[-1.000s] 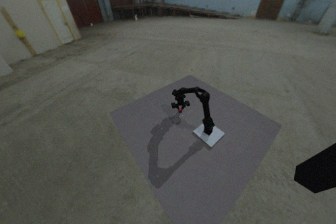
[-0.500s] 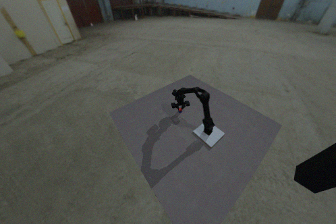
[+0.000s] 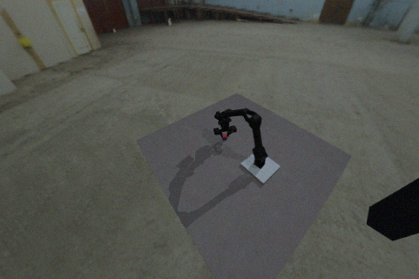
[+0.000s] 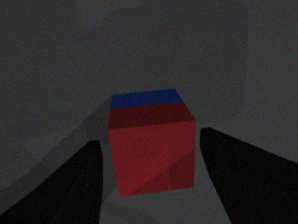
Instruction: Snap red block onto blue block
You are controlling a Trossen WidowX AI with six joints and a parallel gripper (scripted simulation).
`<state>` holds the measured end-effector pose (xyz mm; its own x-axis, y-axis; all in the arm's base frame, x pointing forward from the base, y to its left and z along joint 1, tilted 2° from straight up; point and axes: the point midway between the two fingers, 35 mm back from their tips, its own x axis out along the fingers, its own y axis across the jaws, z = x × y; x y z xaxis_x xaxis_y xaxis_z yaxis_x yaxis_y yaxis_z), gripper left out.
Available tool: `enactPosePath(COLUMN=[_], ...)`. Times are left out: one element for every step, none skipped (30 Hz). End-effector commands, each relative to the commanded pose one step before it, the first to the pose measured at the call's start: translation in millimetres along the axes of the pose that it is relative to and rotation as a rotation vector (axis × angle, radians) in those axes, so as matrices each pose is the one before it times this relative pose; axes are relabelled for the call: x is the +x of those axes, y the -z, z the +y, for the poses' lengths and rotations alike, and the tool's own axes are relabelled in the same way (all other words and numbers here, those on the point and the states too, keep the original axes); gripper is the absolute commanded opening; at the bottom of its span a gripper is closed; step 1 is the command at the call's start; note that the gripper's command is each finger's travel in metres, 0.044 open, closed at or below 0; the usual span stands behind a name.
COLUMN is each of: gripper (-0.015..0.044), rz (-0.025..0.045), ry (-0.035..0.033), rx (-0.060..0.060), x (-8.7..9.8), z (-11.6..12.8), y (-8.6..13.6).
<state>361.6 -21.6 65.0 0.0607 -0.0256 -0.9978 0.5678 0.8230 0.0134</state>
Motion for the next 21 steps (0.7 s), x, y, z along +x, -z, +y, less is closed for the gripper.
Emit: enactPosePath(gripper=[0.022, 0.022, 0.022, 0.022, 0.022, 0.022, 0.022, 0.022, 0.022, 0.022, 0.022, 0.022, 0.022, 0.022, 0.022, 0.022, 0.022, 0.022, 0.022, 0.022, 0.022], rz=[-0.00024, 0.00038, 0.00052, 0.00058, 0.00064, 0.00069, 0.0006, 0.00038, 0.00013, -0.0001, -0.00006, 0.0, 0.0, 0.0, 0.0, 0.0, 0.0, 0.0, 0.0, 0.0, 0.0], ry=[0.00004, 0.0006, 0.00078, 0.00082, 0.00086, 0.00089, 0.00075, 0.00046, 0.00016, -0.00008, -0.00005, 0.0, 0.0, 0.0, 0.0, 0.0, 0.0, 0.0, 0.0, 0.0, 0.0], rx=[0.0003, 0.0005, 0.0006, 0.0006, 0.0006, 0.0006, 0.0004, 0.0003, 0.0001, 0.0, 0.0, 0.0, 0.0, 0.0, 0.0, 0.0, 0.0, 0.0, 0.0, 0.0, 0.0], x=[-9.19, -11.52, -14.39, -14.53, -14.62, -14.63, -11.84, -7.09, -2.36, -0.05, -0.02, 0.0, 0.0, 0.0, 0.0, 0.0, 0.0, 0.0, 0.0, 0.0, 0.0], z=[0.98, 0.91, 0.74, 0.32, -0.12, -0.55, -0.77, -0.6, -0.22, 1.05, 0.59, 0.0, 0.0, 0.0, 0.0, 0.0, 0.0, 0.0, 0.0, 0.0, 0.0], y=[-1.48, -1.36, -1.08, -0.41, 0.26, 0.93, 1.25, 0.96, 0.36, -1.33, -0.74, 0.0, 0.0, 0.0, 0.0, 0.0, 0.0, 0.0, 0.0, 0.0, 0.0])
